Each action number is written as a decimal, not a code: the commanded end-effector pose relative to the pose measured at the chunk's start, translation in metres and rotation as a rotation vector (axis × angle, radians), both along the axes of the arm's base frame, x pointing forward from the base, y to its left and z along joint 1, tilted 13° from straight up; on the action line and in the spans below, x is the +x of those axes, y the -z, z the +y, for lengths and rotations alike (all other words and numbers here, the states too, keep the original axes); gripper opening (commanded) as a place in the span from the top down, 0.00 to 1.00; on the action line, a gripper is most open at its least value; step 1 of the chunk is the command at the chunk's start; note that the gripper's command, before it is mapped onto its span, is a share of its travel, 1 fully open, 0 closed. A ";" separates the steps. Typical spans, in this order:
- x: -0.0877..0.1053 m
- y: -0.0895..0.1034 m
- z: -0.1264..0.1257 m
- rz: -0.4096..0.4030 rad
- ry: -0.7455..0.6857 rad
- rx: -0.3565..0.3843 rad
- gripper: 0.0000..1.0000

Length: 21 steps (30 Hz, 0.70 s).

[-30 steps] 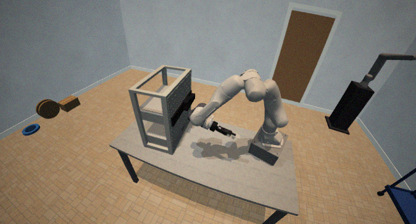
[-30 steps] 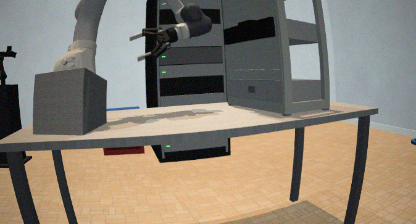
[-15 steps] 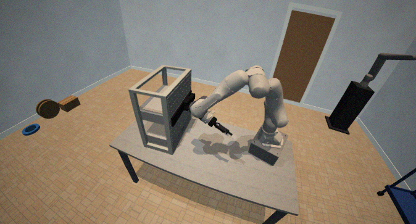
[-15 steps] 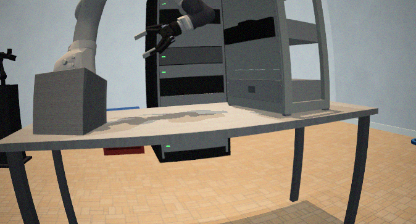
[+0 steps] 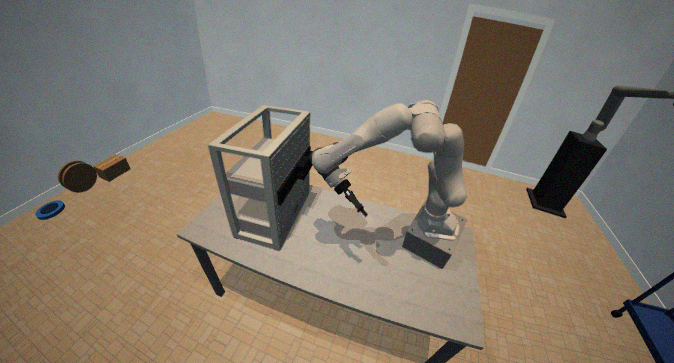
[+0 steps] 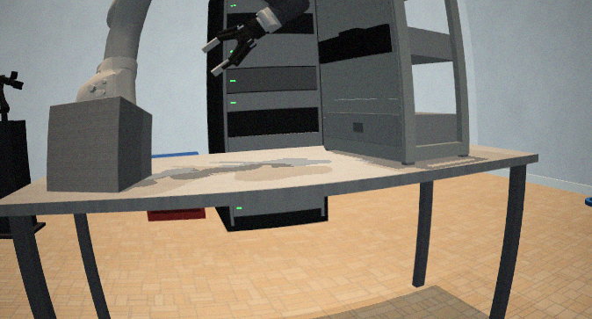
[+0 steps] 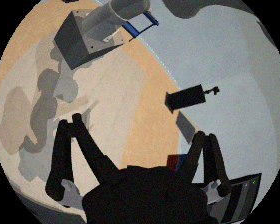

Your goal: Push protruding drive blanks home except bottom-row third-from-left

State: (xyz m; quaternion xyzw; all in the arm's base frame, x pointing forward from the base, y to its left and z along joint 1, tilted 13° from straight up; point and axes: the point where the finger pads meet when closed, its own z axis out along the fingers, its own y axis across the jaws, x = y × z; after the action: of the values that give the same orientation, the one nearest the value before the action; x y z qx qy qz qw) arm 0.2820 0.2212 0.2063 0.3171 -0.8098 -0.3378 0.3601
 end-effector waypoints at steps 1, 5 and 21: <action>0.017 -0.005 0.006 -0.021 0.127 -0.043 0.00; 0.028 -0.013 0.008 -0.036 0.199 -0.039 0.00; 0.092 -0.069 0.006 -0.061 0.604 0.023 0.00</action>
State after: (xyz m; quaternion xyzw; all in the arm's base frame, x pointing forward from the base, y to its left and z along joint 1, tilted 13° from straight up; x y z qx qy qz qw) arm 0.3562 0.2256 0.2667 0.1429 -0.8651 -0.4228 0.2292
